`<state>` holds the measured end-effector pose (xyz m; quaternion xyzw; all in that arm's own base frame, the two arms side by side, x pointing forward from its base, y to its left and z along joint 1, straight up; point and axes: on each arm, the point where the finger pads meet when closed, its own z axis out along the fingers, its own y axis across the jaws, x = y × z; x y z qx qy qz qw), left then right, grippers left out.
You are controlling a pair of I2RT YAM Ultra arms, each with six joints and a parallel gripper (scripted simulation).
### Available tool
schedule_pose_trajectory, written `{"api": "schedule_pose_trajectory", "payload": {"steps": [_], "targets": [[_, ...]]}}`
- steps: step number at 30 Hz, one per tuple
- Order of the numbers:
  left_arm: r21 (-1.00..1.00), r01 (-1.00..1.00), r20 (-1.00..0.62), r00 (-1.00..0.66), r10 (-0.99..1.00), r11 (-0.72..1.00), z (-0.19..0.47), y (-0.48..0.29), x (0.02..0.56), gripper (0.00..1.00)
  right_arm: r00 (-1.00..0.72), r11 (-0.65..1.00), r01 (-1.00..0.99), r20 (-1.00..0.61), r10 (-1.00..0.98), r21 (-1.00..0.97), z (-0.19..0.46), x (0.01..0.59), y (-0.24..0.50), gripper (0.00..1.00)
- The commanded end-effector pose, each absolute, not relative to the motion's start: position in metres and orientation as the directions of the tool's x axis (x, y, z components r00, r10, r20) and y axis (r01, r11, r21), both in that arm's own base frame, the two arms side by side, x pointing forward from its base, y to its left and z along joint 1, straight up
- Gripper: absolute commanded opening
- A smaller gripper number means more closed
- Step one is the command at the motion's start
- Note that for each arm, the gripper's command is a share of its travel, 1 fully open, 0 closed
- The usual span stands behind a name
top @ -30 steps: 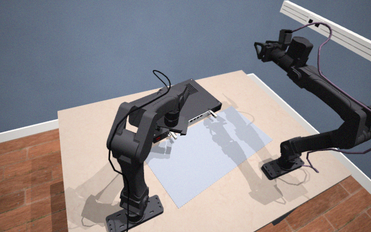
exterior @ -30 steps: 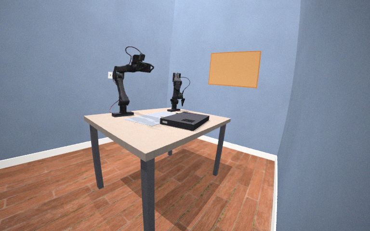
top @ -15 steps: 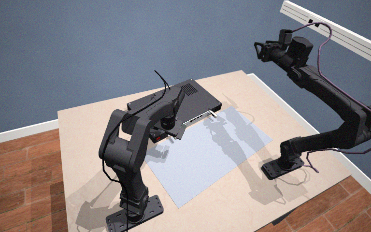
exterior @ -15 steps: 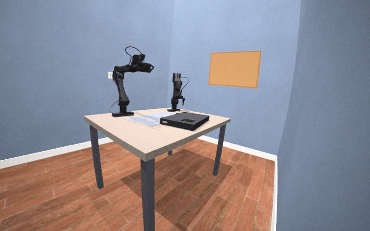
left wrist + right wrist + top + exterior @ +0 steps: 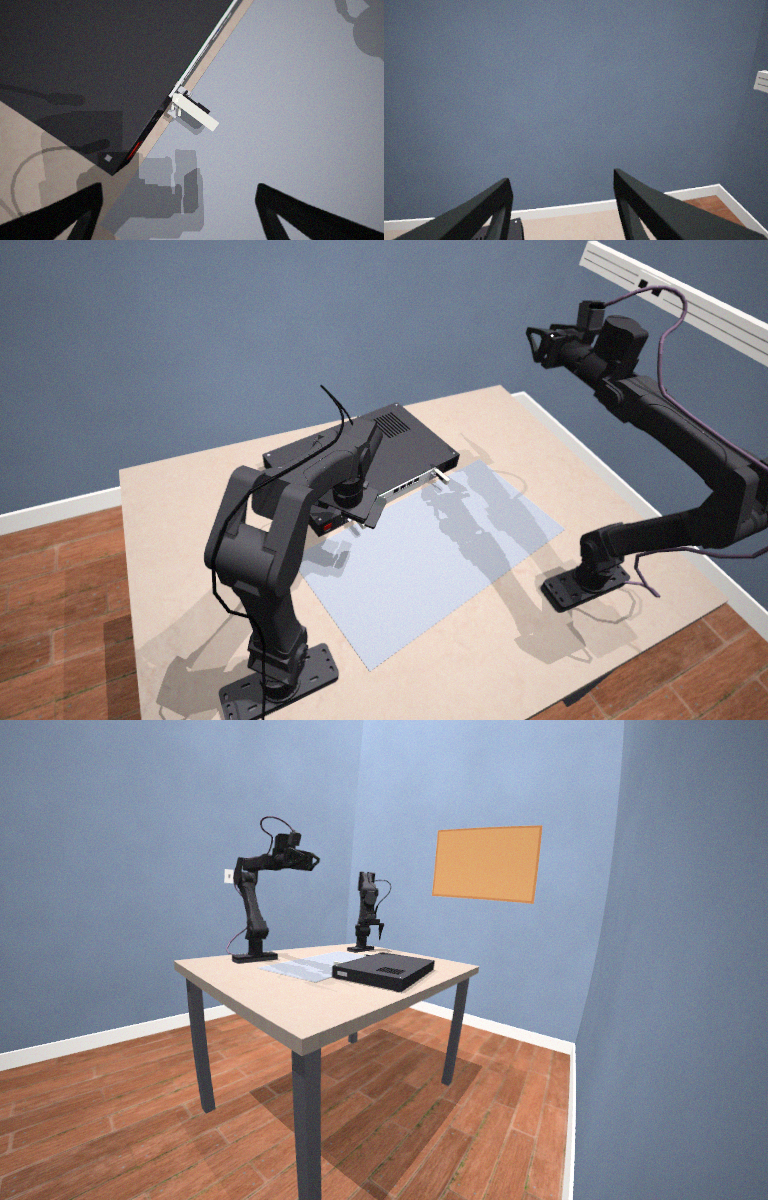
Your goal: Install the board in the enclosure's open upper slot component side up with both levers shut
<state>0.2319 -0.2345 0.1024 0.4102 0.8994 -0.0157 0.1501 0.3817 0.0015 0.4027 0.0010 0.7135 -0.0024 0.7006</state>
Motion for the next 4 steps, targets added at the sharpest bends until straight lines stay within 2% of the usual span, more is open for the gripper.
{"api": "schedule_pose_trajectory", "payload": {"steps": [1, 4], "targets": [[0.091, 0.741, -0.332, -0.607, 0.722, 0.665, 0.1150, -0.2380, 0.2360, 1.00, 0.012, 1.000, 0.006, -1.000, 0.004, 0.004, 0.4114, 0.3803, -0.0014, 0.64], [0.091, 0.741, -0.332, -0.607, 0.722, 0.665, 0.1150, -0.2380, 0.2360, 1.00, 0.012, 1.000, 0.006, -1.000, 0.004, 0.004, 0.4114, 0.3803, -0.0014, 0.64]]}}
